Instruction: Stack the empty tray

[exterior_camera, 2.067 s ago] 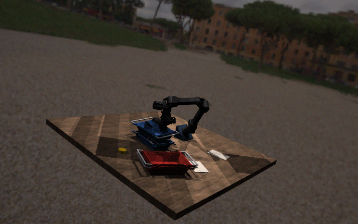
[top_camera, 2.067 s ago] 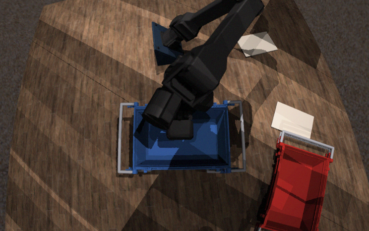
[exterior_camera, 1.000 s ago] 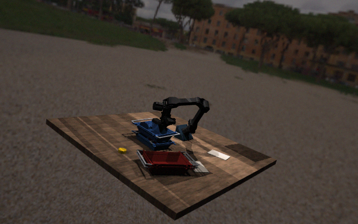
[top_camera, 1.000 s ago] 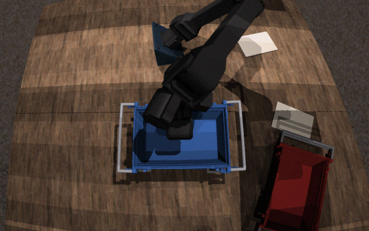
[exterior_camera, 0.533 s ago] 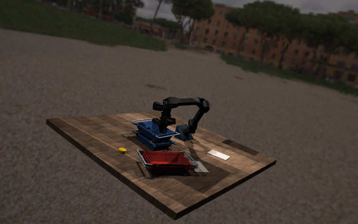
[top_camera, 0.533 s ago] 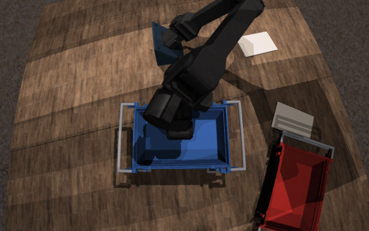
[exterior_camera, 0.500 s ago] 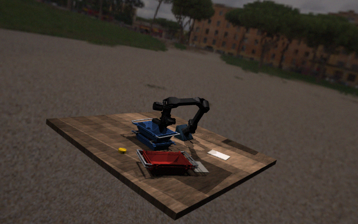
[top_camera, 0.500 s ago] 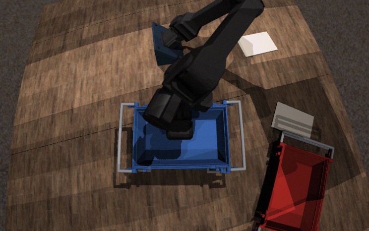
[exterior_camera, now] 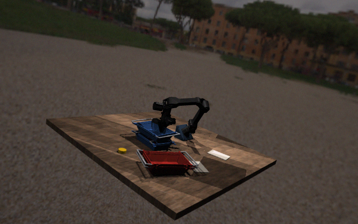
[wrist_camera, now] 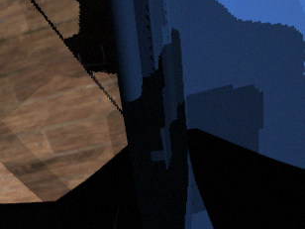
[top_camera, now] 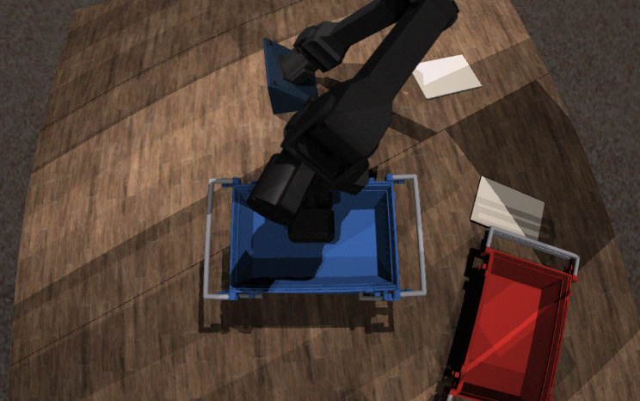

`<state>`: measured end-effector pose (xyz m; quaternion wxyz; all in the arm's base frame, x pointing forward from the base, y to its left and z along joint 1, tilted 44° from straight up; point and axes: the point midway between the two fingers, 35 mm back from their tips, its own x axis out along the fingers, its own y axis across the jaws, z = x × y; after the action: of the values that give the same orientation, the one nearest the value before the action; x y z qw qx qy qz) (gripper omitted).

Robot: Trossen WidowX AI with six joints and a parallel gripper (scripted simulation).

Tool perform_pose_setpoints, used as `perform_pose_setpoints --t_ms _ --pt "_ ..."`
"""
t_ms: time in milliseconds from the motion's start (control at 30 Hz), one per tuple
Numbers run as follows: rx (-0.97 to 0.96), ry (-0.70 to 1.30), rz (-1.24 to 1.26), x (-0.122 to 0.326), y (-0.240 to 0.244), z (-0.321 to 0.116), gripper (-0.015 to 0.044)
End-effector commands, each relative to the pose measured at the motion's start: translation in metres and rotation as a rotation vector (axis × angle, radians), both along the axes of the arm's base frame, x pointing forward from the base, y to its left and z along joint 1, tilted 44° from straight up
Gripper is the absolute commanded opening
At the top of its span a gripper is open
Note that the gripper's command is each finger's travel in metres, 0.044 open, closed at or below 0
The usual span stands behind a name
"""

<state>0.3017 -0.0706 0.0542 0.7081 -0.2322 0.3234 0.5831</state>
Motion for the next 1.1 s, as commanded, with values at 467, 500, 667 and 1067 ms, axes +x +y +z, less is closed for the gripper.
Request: perform_pose_setpoints --t_ms 467,500,667,1067 --pt "0.01 0.045 0.008 -0.0071 0.0066 -0.0059 0.0044" --pt "0.01 0.045 0.008 -0.0071 0.0066 -0.0059 0.0059" --pt "0.01 0.045 0.008 -0.0071 0.0066 -0.0059 0.0132" --pt "0.01 0.045 0.008 -0.0071 0.0066 -0.0059 0.0308"
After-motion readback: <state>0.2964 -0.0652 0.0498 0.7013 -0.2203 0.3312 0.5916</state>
